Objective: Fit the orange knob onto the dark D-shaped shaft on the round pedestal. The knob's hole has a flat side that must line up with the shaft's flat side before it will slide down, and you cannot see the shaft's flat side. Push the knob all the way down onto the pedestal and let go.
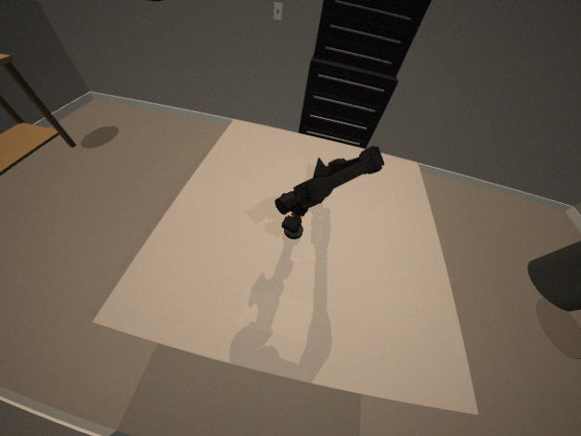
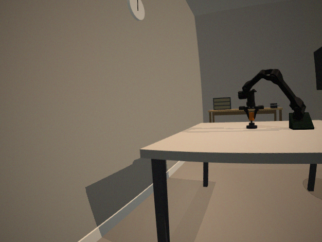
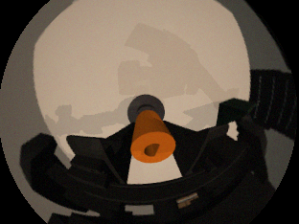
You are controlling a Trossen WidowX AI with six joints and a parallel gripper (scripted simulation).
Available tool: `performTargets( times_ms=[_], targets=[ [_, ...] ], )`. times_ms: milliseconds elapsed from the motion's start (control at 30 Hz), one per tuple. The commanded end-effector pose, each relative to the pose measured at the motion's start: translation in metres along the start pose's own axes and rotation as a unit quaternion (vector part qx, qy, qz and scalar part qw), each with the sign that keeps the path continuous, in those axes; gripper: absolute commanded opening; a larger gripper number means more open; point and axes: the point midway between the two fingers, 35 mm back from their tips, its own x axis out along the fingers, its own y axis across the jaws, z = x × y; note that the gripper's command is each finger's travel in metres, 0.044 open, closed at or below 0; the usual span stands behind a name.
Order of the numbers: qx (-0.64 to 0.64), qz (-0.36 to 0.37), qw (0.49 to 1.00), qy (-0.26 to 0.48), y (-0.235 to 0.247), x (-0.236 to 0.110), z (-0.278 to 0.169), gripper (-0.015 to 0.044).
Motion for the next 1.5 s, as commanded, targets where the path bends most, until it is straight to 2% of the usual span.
performTargets(
  times_ms=[0,1200,1467],
  targets=[
    [0.002,0.002,1.0,0.001,0.0,0.001,-0.001,0.0],
    [-0.004,0.001,1.0,-0.001,0.0,0.016,0.0,0.0],
    [-0.004,0.001,1.0,-0.001,0.0,0.016,0.0,0.021]
  ],
)
